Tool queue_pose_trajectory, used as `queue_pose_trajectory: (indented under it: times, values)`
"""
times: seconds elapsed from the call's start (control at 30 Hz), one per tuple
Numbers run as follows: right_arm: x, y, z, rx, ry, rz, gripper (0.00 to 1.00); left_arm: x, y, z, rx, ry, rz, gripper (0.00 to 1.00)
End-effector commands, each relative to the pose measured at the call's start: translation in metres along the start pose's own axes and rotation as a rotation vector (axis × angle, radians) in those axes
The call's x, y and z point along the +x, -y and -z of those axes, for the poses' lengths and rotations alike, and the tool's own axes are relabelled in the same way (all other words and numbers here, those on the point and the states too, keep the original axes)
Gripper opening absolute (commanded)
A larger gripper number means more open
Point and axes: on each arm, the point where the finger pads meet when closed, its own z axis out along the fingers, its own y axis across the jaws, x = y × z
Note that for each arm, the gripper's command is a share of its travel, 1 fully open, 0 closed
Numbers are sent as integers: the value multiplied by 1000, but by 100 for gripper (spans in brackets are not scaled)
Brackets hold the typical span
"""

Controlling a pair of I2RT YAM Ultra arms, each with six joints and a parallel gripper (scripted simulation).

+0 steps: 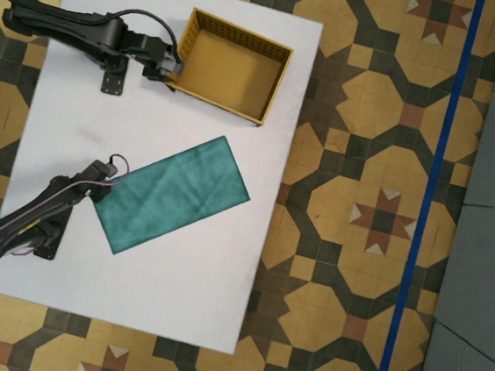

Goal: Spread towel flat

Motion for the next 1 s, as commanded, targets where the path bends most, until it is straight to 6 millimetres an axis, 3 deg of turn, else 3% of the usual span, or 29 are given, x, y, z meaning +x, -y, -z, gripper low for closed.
queue_pose_trajectory:
  times: [0.0, 0.03, 0.1, 0.2, 0.23, 0.3, 0.33, 0.37, 0.5, 0.63, 0.67, 0.87, 0.9, 0.97]
  values:
    - [4, 3, -12, 7, -8, -8, 15, -16, -1, 9, 3, 49, -1, 64]
    - [4, 3, -12, 7, -8, -8, 15, -16, -1, 9, 3, 49, -1, 64]
    - [-18, 0, 5, 6, 71, 5, 15, -16, -1, 9, 3, 49, -1, 64]
    - [-16, 0, 2, 5, 56, 5, 15, -16, -1, 9, 3, 49, -1, 64]
    - [-14, 0, 41, 5, 45, 5, 15, -16, -1, 9, 3, 49, -1, 64]
    - [-14, 0, 41, 5, 45, 5, 15, -16, -1, 9, 3, 49, -1, 64]
    - [-20, 10, 41, 34, 112, -63, 15, -16, -1, 9, 3, 49, -1, 64]
    - [-17, 16, 30, 57, 162, -107, 15, -16, -1, 9, 3, 49, -1, 64]
    - [-42, 34, 28, 133, 411, -254, 15, -16, -1, 9, 3, 49, -1, 64]
    - [-54, 45, 27, 169, 518, -331, 15, -16, -1, 9, 3, 49, -1, 64]
    - [-55, 51, 17, 188, 530, -357, 15, -16, -1, 9, 3, 49, -1, 64]
    - [-89, 91, 12, 249, 669, -469, 15, -16, -1, 9, 3, 49, -1, 64]
    - [-111, 99, 25, 250, 710, -459, 15, -16, -1, 9, 3, 49, -1, 64]
    - [-123, 111, 23, 251, 710, -459, 15, -16, -1, 9, 3, 49, -1, 64]
